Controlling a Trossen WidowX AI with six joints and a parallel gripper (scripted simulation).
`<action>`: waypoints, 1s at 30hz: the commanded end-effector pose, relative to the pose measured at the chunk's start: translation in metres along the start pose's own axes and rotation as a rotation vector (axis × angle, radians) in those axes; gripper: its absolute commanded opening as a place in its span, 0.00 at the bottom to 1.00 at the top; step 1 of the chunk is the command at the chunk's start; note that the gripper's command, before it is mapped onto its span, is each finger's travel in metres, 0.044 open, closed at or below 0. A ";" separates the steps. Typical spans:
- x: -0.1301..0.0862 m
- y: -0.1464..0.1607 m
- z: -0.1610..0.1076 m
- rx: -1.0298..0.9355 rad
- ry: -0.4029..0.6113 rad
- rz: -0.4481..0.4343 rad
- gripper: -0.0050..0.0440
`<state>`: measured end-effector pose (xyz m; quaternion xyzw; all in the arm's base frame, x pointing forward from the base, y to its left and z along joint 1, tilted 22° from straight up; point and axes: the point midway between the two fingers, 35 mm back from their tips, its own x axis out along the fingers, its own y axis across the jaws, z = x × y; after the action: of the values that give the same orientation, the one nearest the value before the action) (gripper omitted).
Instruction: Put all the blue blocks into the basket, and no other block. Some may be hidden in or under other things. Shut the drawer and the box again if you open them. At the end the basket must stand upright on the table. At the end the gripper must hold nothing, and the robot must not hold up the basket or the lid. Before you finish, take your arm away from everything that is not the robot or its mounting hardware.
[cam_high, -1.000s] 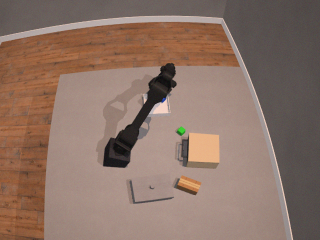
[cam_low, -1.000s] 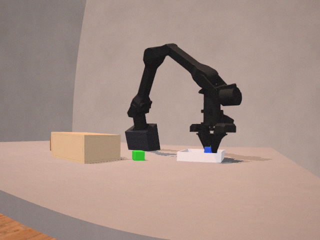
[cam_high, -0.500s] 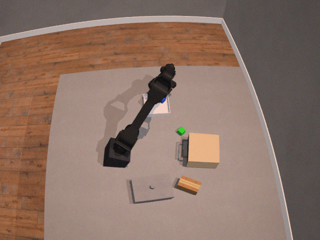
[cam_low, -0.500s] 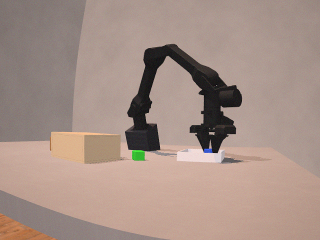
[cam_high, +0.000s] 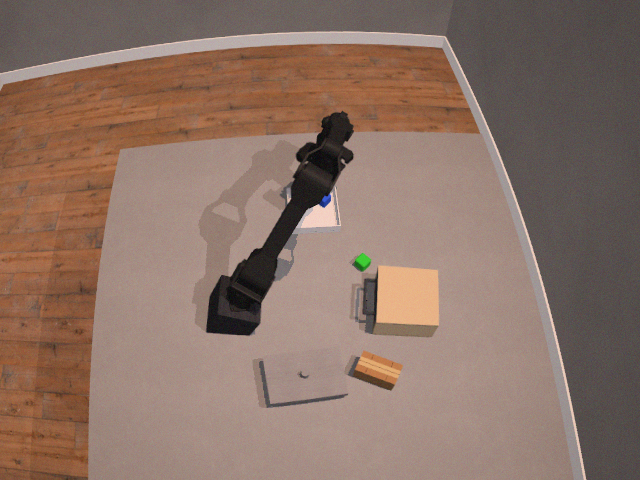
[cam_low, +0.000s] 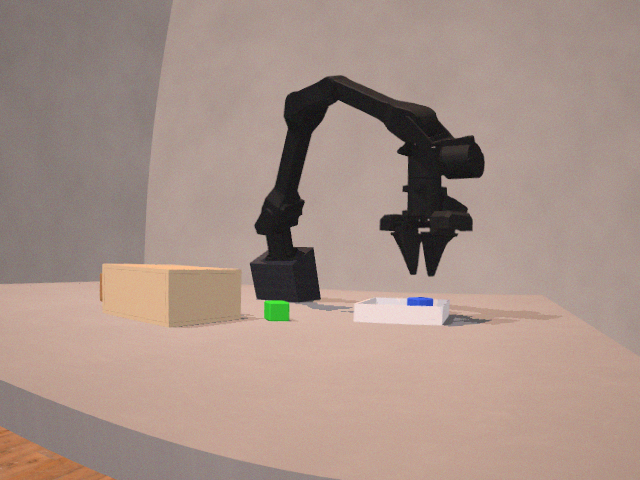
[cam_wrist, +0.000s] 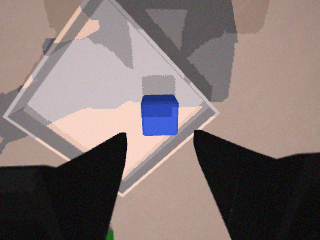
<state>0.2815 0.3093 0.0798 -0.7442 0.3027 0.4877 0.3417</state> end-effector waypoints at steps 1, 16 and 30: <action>-0.032 -0.002 0.000 0.006 -0.004 -0.019 0.56; -0.059 0.007 -0.006 0.073 -0.005 -0.019 1.00; -0.059 0.024 -0.123 0.398 -0.008 -0.018 1.00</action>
<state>0.2997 0.2300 0.1567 -0.6790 0.3743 0.4282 0.4642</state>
